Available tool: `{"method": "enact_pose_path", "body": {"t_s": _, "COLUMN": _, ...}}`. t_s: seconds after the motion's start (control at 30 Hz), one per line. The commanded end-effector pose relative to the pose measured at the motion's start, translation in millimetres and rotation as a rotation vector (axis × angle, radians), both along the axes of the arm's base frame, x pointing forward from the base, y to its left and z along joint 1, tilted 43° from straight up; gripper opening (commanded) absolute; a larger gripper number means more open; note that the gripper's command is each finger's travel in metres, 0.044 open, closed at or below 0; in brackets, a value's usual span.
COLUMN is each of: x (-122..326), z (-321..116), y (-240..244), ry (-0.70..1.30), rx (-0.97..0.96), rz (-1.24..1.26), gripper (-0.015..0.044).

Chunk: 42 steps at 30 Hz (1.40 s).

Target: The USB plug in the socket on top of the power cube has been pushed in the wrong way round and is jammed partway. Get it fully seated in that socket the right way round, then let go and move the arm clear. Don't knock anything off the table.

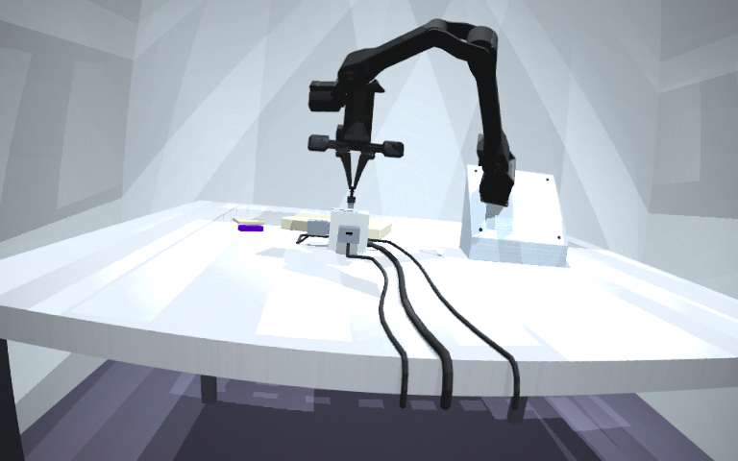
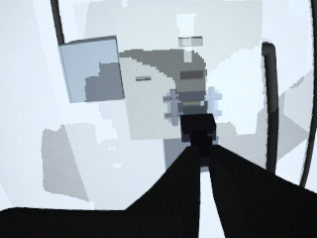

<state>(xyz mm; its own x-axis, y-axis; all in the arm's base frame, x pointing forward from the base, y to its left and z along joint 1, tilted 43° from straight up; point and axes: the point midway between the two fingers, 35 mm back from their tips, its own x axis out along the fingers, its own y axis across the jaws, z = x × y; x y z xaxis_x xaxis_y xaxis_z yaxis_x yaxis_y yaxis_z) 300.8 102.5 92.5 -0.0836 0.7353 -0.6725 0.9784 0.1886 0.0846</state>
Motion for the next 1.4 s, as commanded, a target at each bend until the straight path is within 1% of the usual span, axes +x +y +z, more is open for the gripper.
{"method": "enact_pose_path", "body": {"t_s": 0.0, "x": 0.0, "z": -0.3, "y": 0.8, "ry": 0.003, "rx": 0.004, "rz": -0.003, "gripper": 0.0}}
{"method": "enact_pose_path", "body": {"t_s": 1.37, "x": -0.3, "z": -3.9, "y": 4.2, "ry": 0.003, "rx": 0.004, "rz": -0.003, "gripper": 0.0}}
